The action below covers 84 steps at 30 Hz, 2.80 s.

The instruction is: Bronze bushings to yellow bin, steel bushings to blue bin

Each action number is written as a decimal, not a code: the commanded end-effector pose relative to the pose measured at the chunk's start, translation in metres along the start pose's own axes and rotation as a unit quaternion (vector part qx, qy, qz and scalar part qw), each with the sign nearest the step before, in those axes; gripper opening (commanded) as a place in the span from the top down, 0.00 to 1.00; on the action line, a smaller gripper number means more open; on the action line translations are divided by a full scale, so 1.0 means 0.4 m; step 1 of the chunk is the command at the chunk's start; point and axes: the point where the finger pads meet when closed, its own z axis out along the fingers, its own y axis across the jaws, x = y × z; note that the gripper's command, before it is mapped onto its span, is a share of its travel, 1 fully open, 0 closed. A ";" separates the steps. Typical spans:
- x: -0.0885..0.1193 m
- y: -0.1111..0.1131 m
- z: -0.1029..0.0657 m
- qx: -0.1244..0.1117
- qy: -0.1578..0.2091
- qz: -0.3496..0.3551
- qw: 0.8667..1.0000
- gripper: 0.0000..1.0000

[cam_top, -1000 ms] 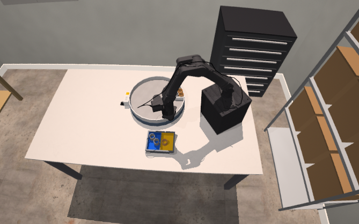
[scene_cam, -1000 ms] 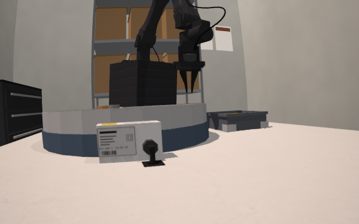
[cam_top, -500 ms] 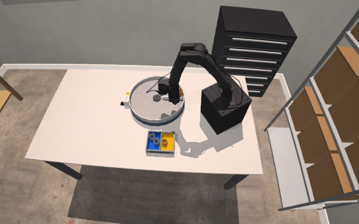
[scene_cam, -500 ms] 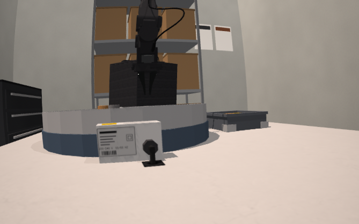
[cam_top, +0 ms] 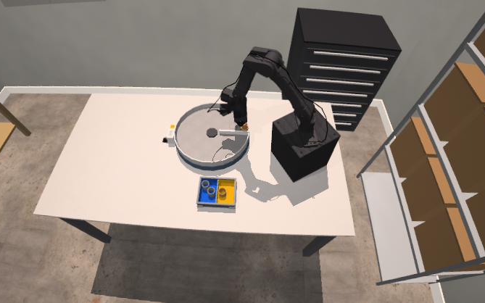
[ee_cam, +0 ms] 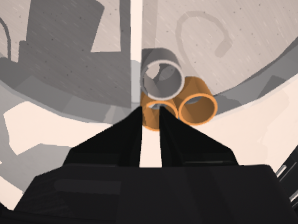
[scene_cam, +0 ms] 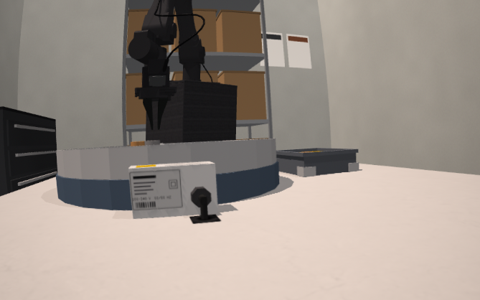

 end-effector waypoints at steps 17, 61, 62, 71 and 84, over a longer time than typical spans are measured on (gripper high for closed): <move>0.023 -0.158 -0.009 -0.005 -0.008 -0.071 0.997 0.86; 0.018 -0.161 -0.008 -0.003 -0.010 -0.074 0.997 0.86; 0.018 -0.161 -0.008 -0.003 -0.010 -0.074 0.997 0.86; 0.026 -0.164 -0.002 -0.006 -0.006 -0.070 0.998 0.86; 0.026 -0.164 -0.002 -0.006 -0.006 -0.070 0.998 0.86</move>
